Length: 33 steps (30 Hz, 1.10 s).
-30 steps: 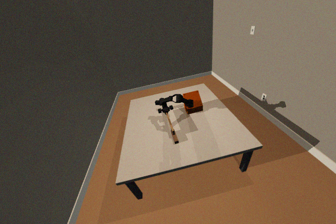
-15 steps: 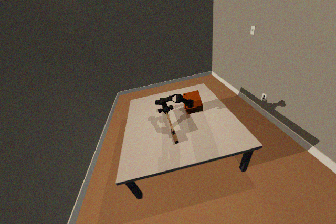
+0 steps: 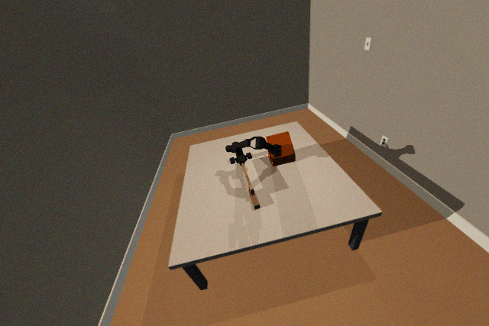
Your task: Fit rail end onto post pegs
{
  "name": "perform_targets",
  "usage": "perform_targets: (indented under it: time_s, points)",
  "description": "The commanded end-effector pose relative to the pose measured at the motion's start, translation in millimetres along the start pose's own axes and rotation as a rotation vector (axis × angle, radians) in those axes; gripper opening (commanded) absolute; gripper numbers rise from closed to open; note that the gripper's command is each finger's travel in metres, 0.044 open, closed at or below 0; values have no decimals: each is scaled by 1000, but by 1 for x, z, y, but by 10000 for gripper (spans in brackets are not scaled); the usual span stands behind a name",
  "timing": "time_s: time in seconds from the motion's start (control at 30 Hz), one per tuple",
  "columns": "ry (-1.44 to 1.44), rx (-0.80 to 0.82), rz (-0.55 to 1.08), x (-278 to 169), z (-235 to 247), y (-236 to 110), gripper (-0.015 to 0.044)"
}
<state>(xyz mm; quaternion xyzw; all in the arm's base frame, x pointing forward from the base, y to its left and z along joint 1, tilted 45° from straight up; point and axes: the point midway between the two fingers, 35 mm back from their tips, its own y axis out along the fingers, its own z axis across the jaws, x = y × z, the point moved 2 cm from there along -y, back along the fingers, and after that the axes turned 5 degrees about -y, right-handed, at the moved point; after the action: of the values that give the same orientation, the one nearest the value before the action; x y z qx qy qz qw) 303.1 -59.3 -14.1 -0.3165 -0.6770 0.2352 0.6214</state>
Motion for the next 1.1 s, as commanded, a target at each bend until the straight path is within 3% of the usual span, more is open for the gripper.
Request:
perform_targets:
  time_s: [0.0, 1.07]
  points:
    - [-3, -7, 2, -2, -2, -2, 0]
    - [-3, -7, 3, -12, -1, -2, 0]
